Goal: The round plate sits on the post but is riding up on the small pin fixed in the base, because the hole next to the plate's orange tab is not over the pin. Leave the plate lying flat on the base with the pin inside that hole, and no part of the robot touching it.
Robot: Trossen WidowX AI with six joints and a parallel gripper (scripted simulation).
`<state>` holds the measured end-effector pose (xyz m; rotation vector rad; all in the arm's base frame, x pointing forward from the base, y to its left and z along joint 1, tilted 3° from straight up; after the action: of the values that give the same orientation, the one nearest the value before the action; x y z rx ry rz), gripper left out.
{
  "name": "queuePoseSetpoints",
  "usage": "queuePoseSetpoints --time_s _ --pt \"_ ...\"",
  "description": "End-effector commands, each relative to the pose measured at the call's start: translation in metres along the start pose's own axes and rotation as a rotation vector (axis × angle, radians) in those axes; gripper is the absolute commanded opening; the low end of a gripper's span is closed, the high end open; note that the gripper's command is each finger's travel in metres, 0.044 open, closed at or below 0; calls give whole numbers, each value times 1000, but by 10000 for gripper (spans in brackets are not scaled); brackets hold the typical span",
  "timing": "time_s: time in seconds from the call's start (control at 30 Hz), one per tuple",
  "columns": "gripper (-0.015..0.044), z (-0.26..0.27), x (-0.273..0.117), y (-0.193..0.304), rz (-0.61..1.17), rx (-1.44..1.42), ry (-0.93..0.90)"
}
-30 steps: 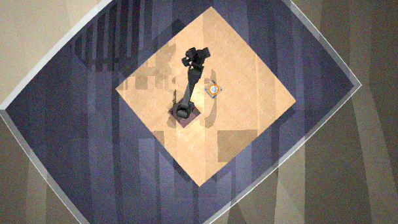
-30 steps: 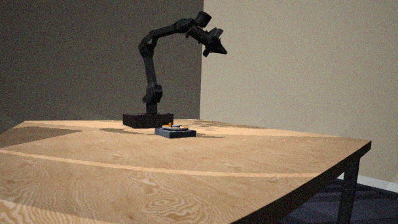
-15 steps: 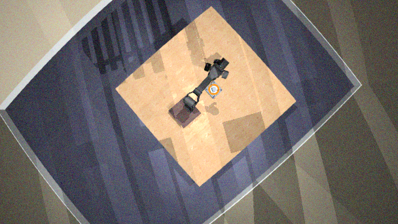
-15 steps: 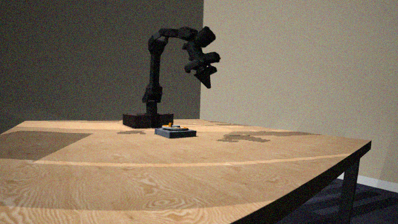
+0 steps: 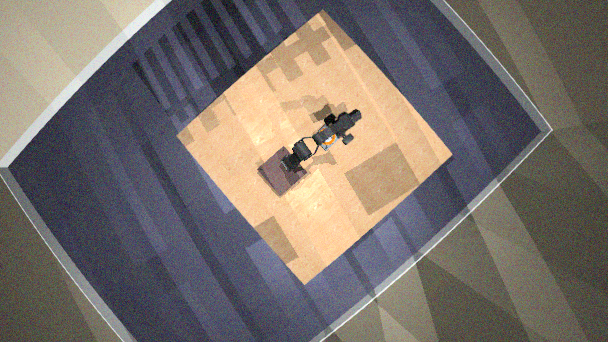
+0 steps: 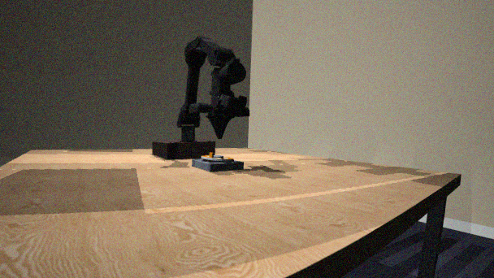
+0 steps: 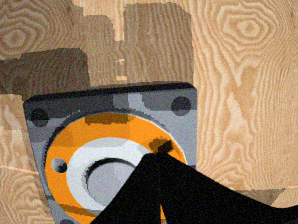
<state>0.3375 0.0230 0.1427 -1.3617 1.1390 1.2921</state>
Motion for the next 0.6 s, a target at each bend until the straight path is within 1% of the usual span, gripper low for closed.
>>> queuePoseSetpoints --time_s 0.0,0.3,0.57 --pt "0 -4 4 3 19 14 6" --pt "0 -5 50 4 19 14 6" --pt "0 -9 51 7 19 14 7"
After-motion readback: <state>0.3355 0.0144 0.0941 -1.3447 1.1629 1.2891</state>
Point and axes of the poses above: the point midway between the two fingers, 35 mm back from their tips, its own x axis out along the fingers, its own z axis across the jaws, y = z × x, the point moved 8 cm from there along -x, back along the fingers, and after that the axes turned 2 degrees about x, right-handed, at the moved point
